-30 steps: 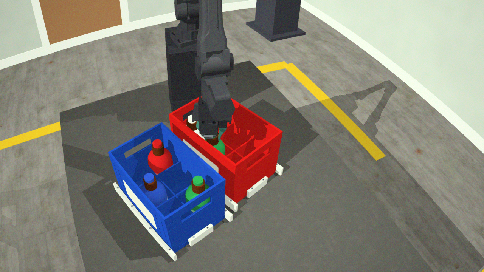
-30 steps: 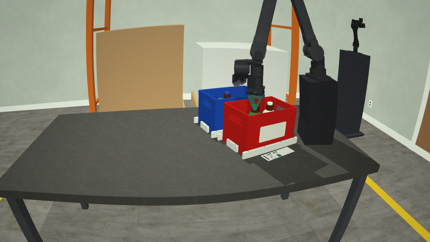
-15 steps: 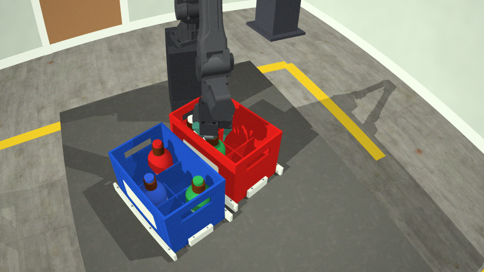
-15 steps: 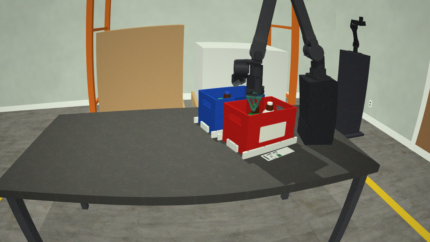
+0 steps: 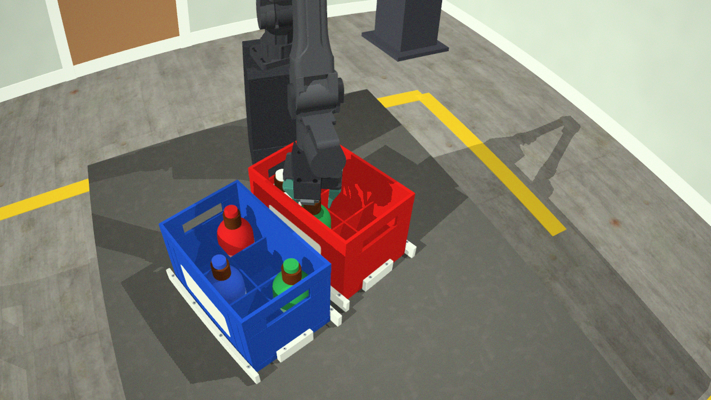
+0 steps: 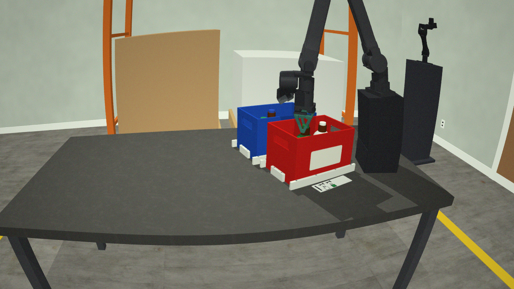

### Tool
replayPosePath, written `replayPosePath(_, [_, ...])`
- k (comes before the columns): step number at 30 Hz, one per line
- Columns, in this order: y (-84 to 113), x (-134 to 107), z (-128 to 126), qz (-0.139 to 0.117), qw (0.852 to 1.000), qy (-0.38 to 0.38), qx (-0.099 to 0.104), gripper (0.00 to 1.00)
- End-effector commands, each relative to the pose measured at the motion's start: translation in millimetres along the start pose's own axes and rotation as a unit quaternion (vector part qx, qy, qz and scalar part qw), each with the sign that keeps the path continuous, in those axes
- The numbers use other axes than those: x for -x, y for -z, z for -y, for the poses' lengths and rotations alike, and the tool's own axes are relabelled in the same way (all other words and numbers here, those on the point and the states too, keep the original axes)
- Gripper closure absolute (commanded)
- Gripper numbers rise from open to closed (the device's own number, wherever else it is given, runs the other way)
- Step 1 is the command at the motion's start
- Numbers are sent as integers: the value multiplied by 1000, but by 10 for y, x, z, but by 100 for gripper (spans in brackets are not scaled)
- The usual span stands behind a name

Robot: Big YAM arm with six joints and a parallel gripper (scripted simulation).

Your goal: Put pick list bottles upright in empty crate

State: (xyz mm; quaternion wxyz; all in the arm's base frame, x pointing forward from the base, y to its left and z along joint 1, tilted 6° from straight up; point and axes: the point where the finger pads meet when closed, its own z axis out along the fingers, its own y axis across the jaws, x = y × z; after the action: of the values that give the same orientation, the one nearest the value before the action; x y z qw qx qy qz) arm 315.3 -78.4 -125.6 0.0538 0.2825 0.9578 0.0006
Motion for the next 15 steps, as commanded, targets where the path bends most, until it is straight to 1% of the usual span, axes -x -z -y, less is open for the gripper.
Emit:
replayPosePath(1, [-19,-20,-50,2,1000,4,1,39])
replayPosePath(9, [-32,-36,-46,0,1000,3,0,39])
replayPosePath(10, [73,-22,-51,3,1000,3,1,39])
replayPosePath(15, [206,-16,-54,4,1000,3,1,39])
